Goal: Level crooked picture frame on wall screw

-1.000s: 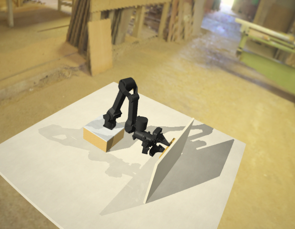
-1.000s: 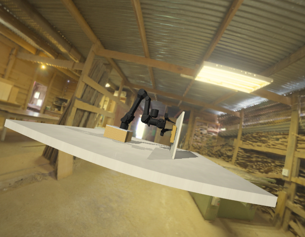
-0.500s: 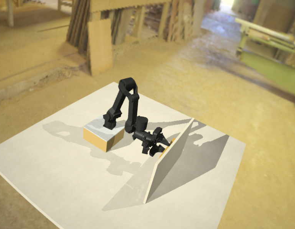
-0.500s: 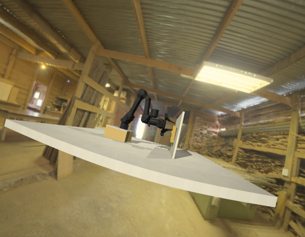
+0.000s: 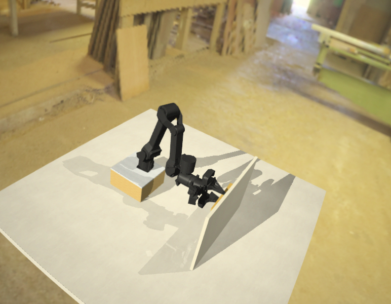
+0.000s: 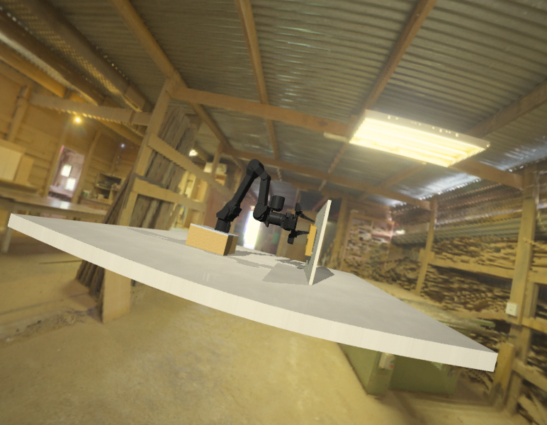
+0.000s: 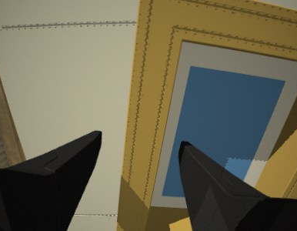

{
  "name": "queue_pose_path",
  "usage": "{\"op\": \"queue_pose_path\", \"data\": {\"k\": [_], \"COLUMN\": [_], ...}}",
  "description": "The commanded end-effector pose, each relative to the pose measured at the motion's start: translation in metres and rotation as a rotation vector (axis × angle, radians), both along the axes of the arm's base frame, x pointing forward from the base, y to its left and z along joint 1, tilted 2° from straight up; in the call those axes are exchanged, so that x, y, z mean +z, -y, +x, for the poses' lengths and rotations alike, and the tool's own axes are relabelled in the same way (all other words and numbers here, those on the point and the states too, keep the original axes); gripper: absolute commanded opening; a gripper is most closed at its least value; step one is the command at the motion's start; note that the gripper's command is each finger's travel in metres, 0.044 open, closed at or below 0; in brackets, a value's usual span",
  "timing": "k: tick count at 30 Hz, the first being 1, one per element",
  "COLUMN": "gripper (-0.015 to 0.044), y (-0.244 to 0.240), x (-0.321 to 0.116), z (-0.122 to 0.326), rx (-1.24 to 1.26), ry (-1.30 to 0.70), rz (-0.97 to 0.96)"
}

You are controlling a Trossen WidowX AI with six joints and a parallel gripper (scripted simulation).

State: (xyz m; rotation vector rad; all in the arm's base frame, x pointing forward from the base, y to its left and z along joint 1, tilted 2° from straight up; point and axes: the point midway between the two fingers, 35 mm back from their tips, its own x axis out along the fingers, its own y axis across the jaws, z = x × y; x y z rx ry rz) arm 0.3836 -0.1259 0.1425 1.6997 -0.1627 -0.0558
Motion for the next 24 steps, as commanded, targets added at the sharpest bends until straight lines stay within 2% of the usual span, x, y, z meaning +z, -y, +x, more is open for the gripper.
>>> {"op": "queue_pose_path", "data": {"k": [1, 5, 11, 13, 24], "gripper": [0.0181, 0.0076, 0.0036, 0.0, 0.0], "y": [0.0009, 0.0009, 0.0009, 0.0009, 0.0005], "x": [-0.0003, -0.0003, -0.0003, -0.0003, 0.0008], "z": [0.0002, 0.0002, 0.0002, 0.0002, 0.0001], "rx": [-0.005, -0.005, -0.005, -0.005, -0.005], "ry": [-0.001, -0.001, -0.001, -0.001, -0.001], "rz": [-0.003, -0.003, -0.003, -0.003, -0.003]}}
